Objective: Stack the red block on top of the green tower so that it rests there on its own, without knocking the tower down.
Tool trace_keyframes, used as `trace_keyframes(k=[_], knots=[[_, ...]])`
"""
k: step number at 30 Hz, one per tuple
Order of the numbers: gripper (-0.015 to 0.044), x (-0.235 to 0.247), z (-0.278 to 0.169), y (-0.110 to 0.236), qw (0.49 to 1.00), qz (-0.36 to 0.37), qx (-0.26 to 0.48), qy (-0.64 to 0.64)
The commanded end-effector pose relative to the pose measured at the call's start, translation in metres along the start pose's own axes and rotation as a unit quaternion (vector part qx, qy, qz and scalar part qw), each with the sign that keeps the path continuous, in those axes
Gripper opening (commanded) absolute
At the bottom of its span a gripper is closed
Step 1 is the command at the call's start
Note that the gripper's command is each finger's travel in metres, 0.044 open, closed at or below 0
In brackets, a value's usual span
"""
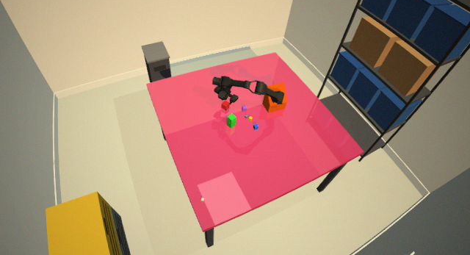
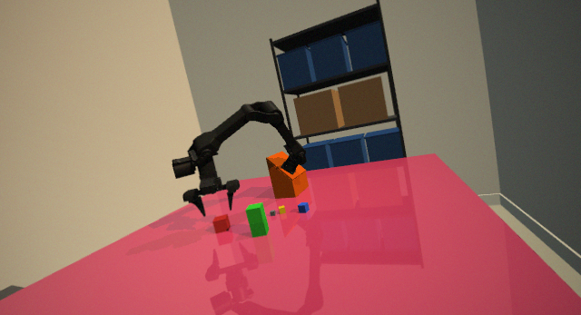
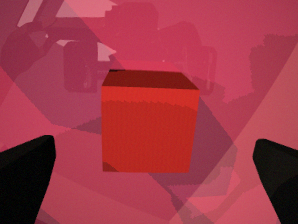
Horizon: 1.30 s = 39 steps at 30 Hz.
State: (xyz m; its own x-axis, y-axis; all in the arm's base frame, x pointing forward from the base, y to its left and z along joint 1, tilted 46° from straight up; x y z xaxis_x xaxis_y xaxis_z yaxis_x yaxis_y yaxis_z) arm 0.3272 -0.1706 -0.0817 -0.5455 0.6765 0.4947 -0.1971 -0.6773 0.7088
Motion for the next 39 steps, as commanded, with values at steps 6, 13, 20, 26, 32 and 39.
trace_keyframes(k=[6, 13, 20, 26, 32, 39], knots=[[0.044, 0.002, 0.0, -0.016, 1.0, 0.005, -0.001, -0.004], [0.044, 0.002, 0.0, -0.027, 1.0, 0.005, -0.001, -0.004], [0.044, 0.002, 0.0, -0.039, 1.0, 0.005, -0.001, -0.003], [0.044, 0.003, 0.0, -0.049, 1.0, 0.005, -0.002, -0.003], [0.044, 0.004, 0.0, -0.056, 1.0, 0.006, -0.002, -0.003], [0.044, 0.004, 0.0, -0.056, 1.0, 0.006, -0.002, -0.003]])
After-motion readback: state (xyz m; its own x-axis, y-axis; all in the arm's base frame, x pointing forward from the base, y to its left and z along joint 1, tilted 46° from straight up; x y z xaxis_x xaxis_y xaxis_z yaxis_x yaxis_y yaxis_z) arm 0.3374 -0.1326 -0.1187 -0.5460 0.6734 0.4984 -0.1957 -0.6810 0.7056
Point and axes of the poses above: the point midway between the two fingers, 35 mm back from their tips, its own y axis back along the fingers, its own x axis across the jaws, z = x × y, the point moved 2 cm from there along y, back along the fingers, and after that the axes turned 10 degrees about y, right-handed, at the moved point
